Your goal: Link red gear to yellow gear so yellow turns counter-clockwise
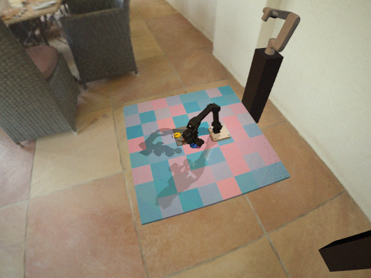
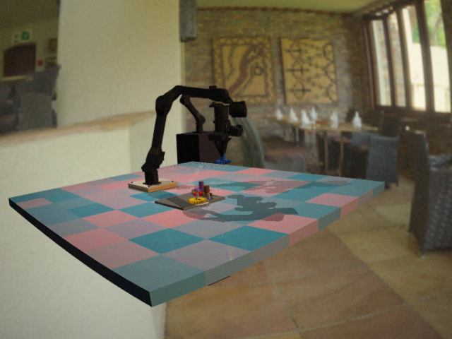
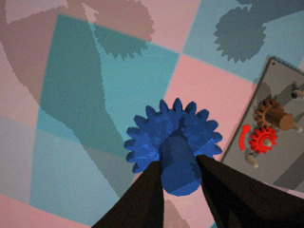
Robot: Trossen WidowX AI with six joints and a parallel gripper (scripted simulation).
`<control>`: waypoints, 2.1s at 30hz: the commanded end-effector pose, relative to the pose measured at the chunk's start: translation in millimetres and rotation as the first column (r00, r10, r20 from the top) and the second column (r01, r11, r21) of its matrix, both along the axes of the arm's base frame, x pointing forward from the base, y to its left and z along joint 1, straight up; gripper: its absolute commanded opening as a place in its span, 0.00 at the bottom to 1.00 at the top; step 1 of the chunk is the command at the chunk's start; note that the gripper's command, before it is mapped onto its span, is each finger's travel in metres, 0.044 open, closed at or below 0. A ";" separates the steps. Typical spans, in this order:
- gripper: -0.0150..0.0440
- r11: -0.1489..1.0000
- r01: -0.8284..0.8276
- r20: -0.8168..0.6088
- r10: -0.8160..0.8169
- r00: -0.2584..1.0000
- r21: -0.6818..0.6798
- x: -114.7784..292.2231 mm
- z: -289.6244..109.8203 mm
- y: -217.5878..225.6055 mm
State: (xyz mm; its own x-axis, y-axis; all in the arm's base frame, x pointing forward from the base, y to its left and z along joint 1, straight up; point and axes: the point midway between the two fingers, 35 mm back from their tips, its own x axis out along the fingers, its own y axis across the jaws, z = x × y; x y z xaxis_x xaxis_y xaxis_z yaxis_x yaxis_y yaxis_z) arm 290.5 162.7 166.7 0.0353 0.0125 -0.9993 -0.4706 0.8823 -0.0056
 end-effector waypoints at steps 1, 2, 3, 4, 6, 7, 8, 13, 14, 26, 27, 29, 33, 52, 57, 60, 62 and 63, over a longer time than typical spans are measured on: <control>0.25 1.000 0.004 0.005 -0.004 1.000 0.003 -0.8 9.3 -0.3; 0.25 1.000 0.004 0.005 -0.004 1.000 0.003 -1.3 11.4 -0.5; 0.25 1.000 0.004 0.005 -0.004 1.000 0.003 -1.9 13.5 -0.8; 0.25 1.000 0.004 0.004 -0.004 1.000 0.003 -2.4 15.6 -1.0; 0.25 1.000 0.004 0.004 -0.004 1.000 0.002 -3.6 19.8 -1.6; 0.25 1.000 0.004 0.004 -0.004 1.000 0.002 -4.2 21.9 -1.9; 0.25 1.000 0.004 0.003 -0.004 1.000 0.002 -4.8 24.0 -2.1; 0.25 1.000 0.005 0.003 -0.005 1.000 0.002 -6.1 29.0 -3.2; 0.25 1.000 0.008 0.003 -0.008 1.000 0.003 -5.1 28.5 -4.0; 0.25 0.999 0.033 0.009 -0.033 0.999 0.004 15.7 16.0 -25.6; 0.25 0.999 0.033 0.009 -0.033 0.999 0.004 17.4 14.9 -27.5; 0.25 0.999 0.032 0.009 -0.032 0.999 0.003 20.8 12.6 -31.5; 0.25 1.000 0.030 0.009 -0.030 1.000 0.002 27.4 8.0 -39.7; 0.25 1.000 0.021 0.011 -0.021 1.000 -0.004 54.6 -14.0 -82.6; 0.25 1.000 0.018 0.011 -0.018 1.000 -0.006 60.5 -19.9 -94.8; 0.25 1.000 0.017 0.011 -0.017 1.000 -0.007 63.8 -23.5 -102.3; 0.25 1.000 0.016 0.012 -0.016 1.000 -0.008 65.9 -25.9 -107.4; 0.25 1.000 0.015 0.012 -0.015 1.000 -0.008 67.0 -27.1 -109.9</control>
